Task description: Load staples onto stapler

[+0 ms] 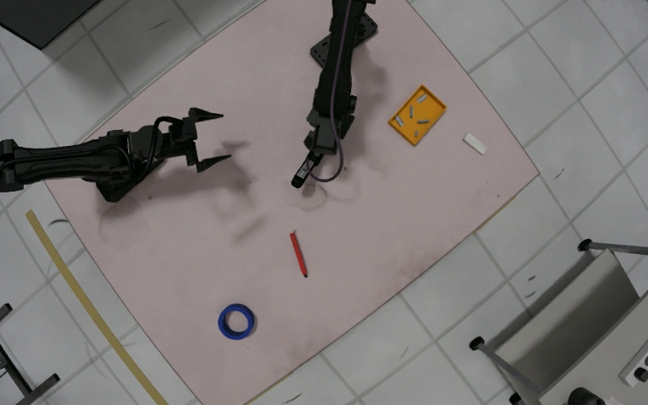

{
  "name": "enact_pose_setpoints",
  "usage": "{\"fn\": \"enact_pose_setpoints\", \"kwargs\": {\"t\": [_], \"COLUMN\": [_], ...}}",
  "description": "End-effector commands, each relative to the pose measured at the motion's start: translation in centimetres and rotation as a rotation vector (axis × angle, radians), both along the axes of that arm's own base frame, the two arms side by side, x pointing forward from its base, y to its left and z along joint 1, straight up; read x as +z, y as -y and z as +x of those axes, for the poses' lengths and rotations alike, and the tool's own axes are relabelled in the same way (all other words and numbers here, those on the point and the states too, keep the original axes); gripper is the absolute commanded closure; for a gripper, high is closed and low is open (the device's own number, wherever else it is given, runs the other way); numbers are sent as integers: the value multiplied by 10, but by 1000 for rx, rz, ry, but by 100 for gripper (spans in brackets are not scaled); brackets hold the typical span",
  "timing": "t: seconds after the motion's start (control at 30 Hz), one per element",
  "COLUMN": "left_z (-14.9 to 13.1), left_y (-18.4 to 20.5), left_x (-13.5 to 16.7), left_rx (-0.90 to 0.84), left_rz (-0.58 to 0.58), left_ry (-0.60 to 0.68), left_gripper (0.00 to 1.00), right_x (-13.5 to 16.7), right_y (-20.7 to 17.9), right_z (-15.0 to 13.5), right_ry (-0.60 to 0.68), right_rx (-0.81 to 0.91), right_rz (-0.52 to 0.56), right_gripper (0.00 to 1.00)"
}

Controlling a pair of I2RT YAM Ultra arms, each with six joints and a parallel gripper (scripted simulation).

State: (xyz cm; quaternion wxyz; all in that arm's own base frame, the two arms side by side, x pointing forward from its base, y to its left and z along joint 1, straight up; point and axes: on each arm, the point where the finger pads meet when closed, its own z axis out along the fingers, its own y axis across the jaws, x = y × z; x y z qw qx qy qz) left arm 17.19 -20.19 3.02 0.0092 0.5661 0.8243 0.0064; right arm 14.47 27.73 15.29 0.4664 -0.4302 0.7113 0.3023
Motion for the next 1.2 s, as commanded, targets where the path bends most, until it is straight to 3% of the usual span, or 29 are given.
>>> {"fn": "enact_pose_setpoints", "kwargs": {"t": [0.0,0.57,1.03,1.17], "left_z": [-1,9,1,4], "left_y": [-4,8,1,6], "left_x": [-3,0,-13,-3], "left_rx": [3,12,8,10], "left_rz": [0,-24,-5,7], "left_ry": [-11,5,-13,-24], "left_gripper": [94,94,94,94], "right_x": [7,7,7,7], "right_y": [0,0,0,0], "right_z": [0,0,0,0], "right_ry": [12,12,12,12], "right_rx": [0,0,0,0], "right_rz": [19,19,19,19], "right_gripper": [0,0,0,0]}}
